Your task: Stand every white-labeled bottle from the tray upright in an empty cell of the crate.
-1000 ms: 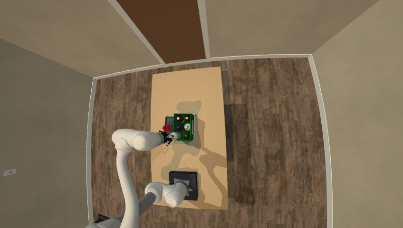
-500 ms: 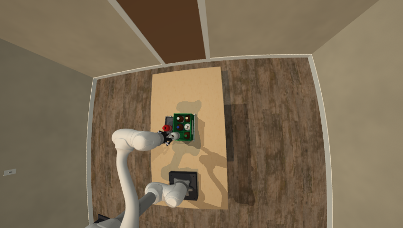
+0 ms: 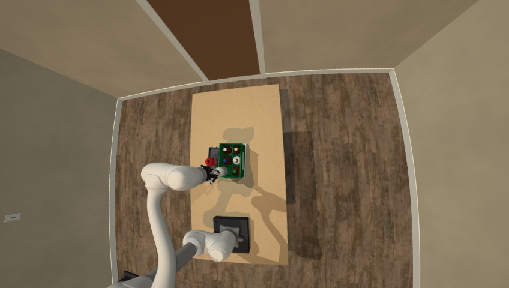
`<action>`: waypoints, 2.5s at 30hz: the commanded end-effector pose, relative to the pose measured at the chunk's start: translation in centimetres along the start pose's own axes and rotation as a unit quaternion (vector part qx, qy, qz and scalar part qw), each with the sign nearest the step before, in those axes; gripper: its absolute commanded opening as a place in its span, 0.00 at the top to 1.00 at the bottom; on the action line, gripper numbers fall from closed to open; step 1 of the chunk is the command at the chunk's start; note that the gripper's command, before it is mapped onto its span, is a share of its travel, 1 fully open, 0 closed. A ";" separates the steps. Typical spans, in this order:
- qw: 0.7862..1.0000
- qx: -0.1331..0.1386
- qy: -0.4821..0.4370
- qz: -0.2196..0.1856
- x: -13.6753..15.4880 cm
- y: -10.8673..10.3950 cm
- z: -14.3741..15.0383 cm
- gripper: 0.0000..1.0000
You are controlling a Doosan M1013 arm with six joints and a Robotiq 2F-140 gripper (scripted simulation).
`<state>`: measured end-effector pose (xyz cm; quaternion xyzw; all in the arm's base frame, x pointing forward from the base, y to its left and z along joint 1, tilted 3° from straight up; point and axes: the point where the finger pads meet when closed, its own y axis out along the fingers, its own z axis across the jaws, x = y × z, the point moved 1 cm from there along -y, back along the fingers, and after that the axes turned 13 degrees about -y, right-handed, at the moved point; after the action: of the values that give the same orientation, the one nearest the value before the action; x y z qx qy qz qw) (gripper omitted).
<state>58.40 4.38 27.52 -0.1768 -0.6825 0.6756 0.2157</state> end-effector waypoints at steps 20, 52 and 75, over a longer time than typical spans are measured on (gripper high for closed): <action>1.000 0.000 0.000 0.000 0.0 0.0 0.0 1.00; 1.000 0.000 0.000 0.000 0.0 2.6 0.0 1.00; 1.000 0.000 0.000 0.000 0.0 3.9 0.0 1.00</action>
<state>58.20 4.47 23.64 -0.1767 -0.6825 0.6756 0.2157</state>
